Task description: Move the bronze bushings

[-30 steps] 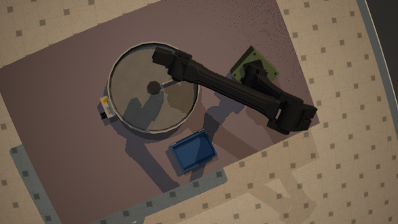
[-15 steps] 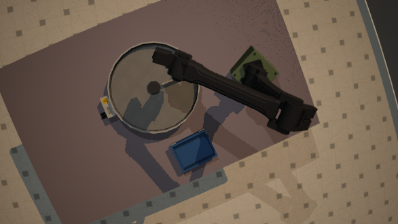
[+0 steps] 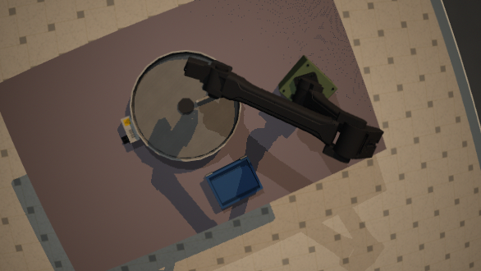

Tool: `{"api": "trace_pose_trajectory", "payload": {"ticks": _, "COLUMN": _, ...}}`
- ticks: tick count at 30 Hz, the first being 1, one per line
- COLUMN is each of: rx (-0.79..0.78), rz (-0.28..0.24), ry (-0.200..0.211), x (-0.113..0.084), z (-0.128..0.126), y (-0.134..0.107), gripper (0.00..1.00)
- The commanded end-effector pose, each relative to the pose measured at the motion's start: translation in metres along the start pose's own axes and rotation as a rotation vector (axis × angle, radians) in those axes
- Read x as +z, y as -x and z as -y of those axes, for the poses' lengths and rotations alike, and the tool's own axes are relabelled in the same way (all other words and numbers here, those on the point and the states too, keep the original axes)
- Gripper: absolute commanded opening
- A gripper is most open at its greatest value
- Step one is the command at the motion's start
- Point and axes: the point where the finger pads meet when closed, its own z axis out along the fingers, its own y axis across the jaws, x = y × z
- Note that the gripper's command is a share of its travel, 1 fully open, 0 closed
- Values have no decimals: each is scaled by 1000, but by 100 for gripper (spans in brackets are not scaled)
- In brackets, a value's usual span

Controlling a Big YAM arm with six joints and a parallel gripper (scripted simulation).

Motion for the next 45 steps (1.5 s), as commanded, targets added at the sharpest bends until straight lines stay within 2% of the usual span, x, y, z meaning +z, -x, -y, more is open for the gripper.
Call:
{"api": "trace_pose_trajectory", "payload": {"ticks": 1, "rx": -10, "rz": 68, "ry": 10, "x": -19, "z": -9, "y": 18, "gripper": 13}}
{"api": "trace_pose_trajectory", "payload": {"ticks": 4, "rx": -43, "rz": 8, "ry": 3, "x": 9, "z": 1, "y": 3, "gripper": 13}}
{"api": "trace_pose_trajectory", "payload": {"ticks": 9, "rx": -206, "rz": 8, "ry": 1, "x": 45, "z": 14, "y": 2, "gripper": 13}}
{"api": "trace_pose_trajectory", "payload": {"ticks": 11, "rx": -206, "rz": 8, "ry": 1, "x": 45, "z": 14, "y": 2, "gripper": 13}}
{"api": "trace_pose_trajectory", "payload": {"ticks": 15, "rx": -337, "rz": 11, "ry": 0, "x": 76, "z": 29, "y": 3, "gripper": 13}}
{"api": "trace_pose_trajectory", "payload": {"ticks": 18, "rx": -384, "rz": 12, "ry": -1, "x": 86, "z": 33, "y": 2, "gripper": 13}}
{"api": "trace_pose_trajectory", "payload": {"ticks": 19, "rx": -388, "rz": 13, "ry": -1, "x": 87, "z": 34, "y": 3, "gripper": 13}}
{"api": "trace_pose_trajectory", "payload": {"ticks": 20, "rx": -399, "rz": 45, "ry": -4, "x": 78, "z": 29, "y": 20, "gripper": 13}}
{"api": "trace_pose_trajectory", "payload": {"ticks": 22, "rx": -411, "rz": 83, "ry": -8, "x": 66, "z": 25, "y": 27, "gripper": 13}}
{"api": "trace_pose_trajectory", "payload": {"ticks": 45, "rx": -413, "rz": 78, "ry": -7, "x": 66, "z": 24, "y": 26, "gripper": 13}}
